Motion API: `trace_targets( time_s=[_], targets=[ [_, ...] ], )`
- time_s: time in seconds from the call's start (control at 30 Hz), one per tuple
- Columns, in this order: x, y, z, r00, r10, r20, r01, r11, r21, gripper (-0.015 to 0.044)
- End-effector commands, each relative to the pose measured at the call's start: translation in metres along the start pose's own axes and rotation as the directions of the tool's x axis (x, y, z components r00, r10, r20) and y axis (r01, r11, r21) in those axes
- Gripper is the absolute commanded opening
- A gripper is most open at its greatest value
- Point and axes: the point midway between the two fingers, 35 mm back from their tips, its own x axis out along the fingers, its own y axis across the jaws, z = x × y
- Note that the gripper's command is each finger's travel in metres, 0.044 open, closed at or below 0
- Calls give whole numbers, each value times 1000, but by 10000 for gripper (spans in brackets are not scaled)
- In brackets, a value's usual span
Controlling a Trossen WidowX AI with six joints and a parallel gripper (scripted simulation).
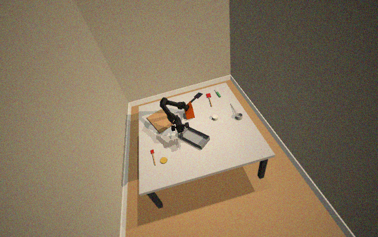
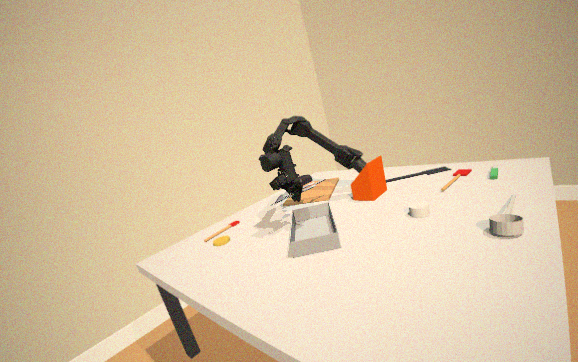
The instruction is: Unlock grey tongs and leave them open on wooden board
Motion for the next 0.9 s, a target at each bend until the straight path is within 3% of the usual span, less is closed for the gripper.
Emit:
trace_targets(
  time_s=[0.0,0.4,0.87],
  targets=[
    [-4,-10,-2,1000,-4,9,3,990,144,-150],
    [-6,-38,-11,1000,-6,13,-3,804,595,-150],
    [-8,-69,-23,1000,-12,17,-11,353,936,-150]
  ],
)
